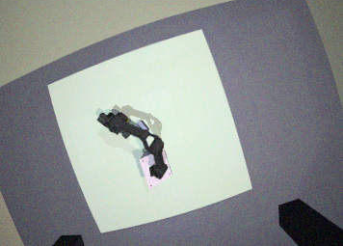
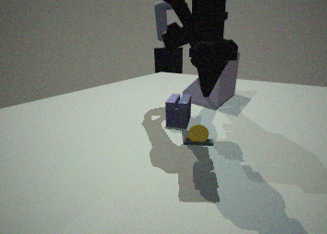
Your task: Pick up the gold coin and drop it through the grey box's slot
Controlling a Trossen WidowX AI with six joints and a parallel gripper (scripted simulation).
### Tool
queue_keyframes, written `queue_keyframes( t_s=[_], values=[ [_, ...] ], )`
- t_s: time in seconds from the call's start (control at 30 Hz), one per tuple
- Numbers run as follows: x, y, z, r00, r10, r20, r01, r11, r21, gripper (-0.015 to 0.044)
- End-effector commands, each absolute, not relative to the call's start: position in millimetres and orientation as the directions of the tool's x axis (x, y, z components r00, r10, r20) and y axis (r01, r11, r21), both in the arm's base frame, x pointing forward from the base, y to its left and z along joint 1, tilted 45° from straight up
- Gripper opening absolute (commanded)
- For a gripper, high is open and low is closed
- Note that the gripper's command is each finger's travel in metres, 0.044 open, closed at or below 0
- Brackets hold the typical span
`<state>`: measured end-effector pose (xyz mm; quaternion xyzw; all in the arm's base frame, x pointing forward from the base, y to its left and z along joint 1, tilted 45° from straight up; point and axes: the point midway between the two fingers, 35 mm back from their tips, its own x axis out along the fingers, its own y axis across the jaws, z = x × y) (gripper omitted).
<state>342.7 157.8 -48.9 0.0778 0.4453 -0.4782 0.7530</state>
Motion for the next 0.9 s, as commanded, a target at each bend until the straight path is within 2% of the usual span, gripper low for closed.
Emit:
queue_keyframes(
  t_s=[0.0,0.17,0.87],
  values=[
    [342,148,-56,0.133,-0.68,-0.721,0.777,0.523,-0.35,0.0161],
    [348,122,-79,0.133,-0.682,-0.719,0.777,0.522,-0.351,0.0161],
    [353,99,-101,0.134,-0.682,-0.719,0.777,0.522,-0.351,0.0161]
  ],
)
